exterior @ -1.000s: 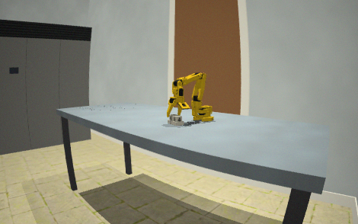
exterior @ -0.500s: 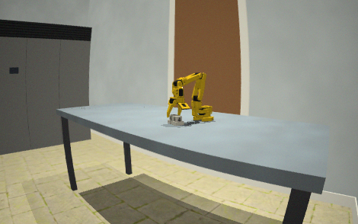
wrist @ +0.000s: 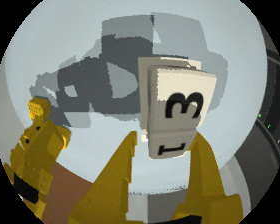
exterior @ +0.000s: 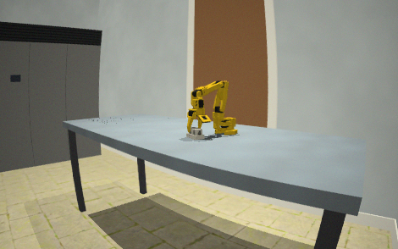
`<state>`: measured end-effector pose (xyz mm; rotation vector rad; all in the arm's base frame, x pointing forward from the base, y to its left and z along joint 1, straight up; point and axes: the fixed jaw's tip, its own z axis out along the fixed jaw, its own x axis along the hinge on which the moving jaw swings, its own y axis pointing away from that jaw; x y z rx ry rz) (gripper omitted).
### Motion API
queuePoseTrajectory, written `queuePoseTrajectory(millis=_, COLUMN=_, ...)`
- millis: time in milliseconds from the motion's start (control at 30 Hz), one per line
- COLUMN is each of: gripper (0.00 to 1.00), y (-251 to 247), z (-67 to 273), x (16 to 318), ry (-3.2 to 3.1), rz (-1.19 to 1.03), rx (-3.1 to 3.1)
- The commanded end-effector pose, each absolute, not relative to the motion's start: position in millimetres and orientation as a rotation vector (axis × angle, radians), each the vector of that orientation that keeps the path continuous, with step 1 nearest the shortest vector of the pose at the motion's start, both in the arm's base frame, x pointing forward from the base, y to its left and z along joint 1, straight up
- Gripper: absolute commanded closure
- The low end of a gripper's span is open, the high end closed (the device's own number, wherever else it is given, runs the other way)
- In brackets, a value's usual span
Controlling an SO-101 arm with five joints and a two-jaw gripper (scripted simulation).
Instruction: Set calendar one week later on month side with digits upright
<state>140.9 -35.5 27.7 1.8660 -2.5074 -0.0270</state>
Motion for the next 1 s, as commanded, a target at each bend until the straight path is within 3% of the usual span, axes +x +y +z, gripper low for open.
queuePoseTrajectory(millis=0, gripper=0.75, y=-38.7, z=32.4, x=150.6, ry=-2.545, rz=0.033, rx=1.87)
queuePoseTrajectory(millis=967, gripper=0.85, y=-40.0, z=32.3, x=154.9, ry=-2.545, rz=0.033, rx=1.87)
